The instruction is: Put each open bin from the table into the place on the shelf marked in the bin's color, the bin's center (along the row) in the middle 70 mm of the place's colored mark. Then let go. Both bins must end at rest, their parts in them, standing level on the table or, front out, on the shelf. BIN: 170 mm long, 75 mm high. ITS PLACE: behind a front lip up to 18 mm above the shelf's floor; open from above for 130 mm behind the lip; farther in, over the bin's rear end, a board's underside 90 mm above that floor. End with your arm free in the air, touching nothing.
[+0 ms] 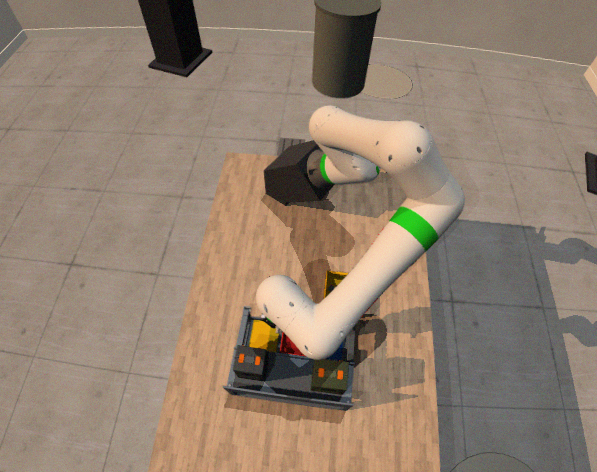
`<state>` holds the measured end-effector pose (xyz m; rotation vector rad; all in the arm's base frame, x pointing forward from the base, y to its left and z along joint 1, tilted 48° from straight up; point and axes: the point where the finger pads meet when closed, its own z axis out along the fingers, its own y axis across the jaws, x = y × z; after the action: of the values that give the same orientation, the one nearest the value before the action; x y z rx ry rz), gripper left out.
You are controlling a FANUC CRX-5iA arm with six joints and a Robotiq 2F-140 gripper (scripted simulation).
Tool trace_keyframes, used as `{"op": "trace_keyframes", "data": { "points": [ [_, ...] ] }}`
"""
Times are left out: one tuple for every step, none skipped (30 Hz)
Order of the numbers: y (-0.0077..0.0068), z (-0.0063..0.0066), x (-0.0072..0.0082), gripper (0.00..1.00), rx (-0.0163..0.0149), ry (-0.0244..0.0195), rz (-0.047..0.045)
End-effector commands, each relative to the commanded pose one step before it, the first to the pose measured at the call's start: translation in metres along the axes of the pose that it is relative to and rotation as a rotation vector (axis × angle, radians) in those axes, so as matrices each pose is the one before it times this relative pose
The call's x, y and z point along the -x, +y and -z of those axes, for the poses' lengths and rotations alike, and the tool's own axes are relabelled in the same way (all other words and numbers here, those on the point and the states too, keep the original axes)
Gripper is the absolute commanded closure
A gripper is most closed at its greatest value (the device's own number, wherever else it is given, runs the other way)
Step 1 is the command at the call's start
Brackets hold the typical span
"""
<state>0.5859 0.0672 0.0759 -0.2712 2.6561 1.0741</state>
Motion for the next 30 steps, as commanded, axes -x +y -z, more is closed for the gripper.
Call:
{"op": "trace_keyframes", "data": {
  "points": [
    [-0.00015, 0.00025, 0.00012, 0.94, -0.00027, -0.00039, -0.00008],
    [0.0, 0.0, 0.0, 0.94, 0.0, 0.0, 0.0],
    [0.0, 0.0, 0.0, 0.94, 0.0, 0.0, 0.0],
    [0.0, 0.0, 0.0, 0.94, 0.0, 0.0, 0.0],
    [0.0, 0.0, 0.0, 0.94, 0.0, 0.0, 0.0],
    [0.0, 0.0, 0.0, 0.94, 0.0, 0.0, 0.0],
    [0.0, 0.0, 0.0, 0.94, 0.0, 0.0, 0.0],
    [0.0, 0.0, 0.0, 0.94, 0.0, 0.0, 0.0],
    [0.0, 0.0, 0.0, 0.94, 0.0, 0.0, 0.0],
    [0.0, 0.00001, 0.0, 0.94, 0.0, 0.0, 0.0],
    [0.0, 0.00002, 0.0, 0.94, 0.0, 0.0, 0.0],
    [0.0, 0.00003, 0.0, 0.94, 0.0, 0.0, 0.0],
    [0.0, 0.00006, 0.0, 0.94, 0.0, 0.0, 0.0],
    [0.0, 0.00008, -0.00001, 0.94, 0.0, 0.0, 0.0],
    [0.0, 0.00011, -0.00001, 0.94, 0.0, 0.0, 0.0],
    [0.0, 0.00015, -0.00001, 0.94, 0.0, 0.0, 0.0],
    [0.0, 0.00018, -0.00001, 0.94, 0.0, 0.0, 0.0],
    [0.0, 0.00023, -0.00002, 0.94, 0.0, 0.0, 0.0],
    [0.0, 0.00027, -0.00002, 0.94, 0.0, 0.0, 0.0],
    [0.0, 0.00032, -0.00003, 0.94, 0.0, 0.0, 0.0],
    [0.0, 0.00036, -0.00003, 0.94, 0.0, 0.0, 0.0],
    [0.0, 0.00042, -0.00003, 0.94, 0.0, 0.0, 0.0],
    [0.0, 0.00047, -0.00004, 0.94, 0.0, 0.0, 0.0],
    [0.0, 0.0, 0.0, 0.94, 0.0, 0.0, 0.0],
    [0.0, 0.0, 0.0, 0.94, 0.0, 0.0, 0.0],
    [0.0, 0.00052, -0.00004, 0.94, 0.0, 0.0, 0.0],
    [0.0, 0.00058, -0.00005, 0.94, 0.0, 0.0, 0.0],
    [0.0, 0.00064, -0.00005, 0.94, 0.0, 0.0, 0.0],
    [0.0, 0.00069, -0.00006, 0.94, 0.0, 0.0, 0.0],
    [0.0, 0.00075, -0.00006, 0.94, 0.0, 0.0, 0.0]
  ]
}}
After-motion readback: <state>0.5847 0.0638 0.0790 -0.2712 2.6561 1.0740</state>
